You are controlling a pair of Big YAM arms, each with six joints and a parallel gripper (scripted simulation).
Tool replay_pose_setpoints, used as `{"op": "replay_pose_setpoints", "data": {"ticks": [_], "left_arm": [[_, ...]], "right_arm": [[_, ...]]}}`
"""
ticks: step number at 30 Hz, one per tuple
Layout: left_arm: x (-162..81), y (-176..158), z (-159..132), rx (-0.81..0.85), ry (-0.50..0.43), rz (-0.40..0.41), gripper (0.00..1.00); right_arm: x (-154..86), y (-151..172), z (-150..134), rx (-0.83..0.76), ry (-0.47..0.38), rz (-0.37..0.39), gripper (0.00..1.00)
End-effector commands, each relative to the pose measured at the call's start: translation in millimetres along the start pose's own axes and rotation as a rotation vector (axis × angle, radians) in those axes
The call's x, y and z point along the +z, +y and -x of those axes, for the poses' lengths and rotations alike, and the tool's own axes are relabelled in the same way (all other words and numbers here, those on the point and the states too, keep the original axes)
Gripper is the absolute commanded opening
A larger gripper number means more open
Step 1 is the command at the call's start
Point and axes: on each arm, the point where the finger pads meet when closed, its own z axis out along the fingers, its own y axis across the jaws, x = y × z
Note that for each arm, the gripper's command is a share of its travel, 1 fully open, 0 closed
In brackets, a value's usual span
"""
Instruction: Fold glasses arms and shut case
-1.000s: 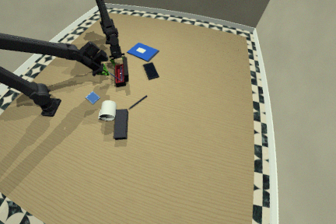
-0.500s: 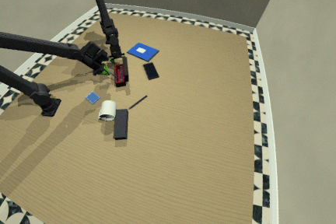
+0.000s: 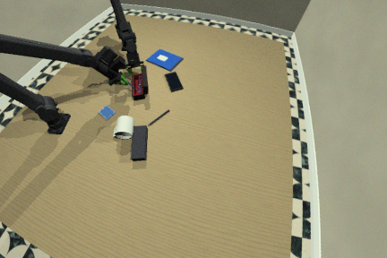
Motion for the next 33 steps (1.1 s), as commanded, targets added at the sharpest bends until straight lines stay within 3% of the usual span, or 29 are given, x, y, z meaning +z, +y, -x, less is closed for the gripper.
{"op": "replay_pose_setpoints", "data": {"ticks": [1, 20, 33], "left_arm": [[-1.3, 3.0, 24.8, 0.005, -0.052, 0.006, 0.57], [-1.3, 3.0, 24.8, 0.005, -0.052, 0.006, 0.57], [-1.3, 3.0, 24.8, 0.005, -0.052, 0.006, 0.57]], "right_arm": [[-0.7, 20.5, 30.3, 0.015, -0.054, 0.027, 0.0], [0.9, 25.7, 33.7, 0.017, -0.059, 0.03, 0.0], [2.0, 28.4, 33.0, -0.018, -0.111, 0.056, 0.0]]}}
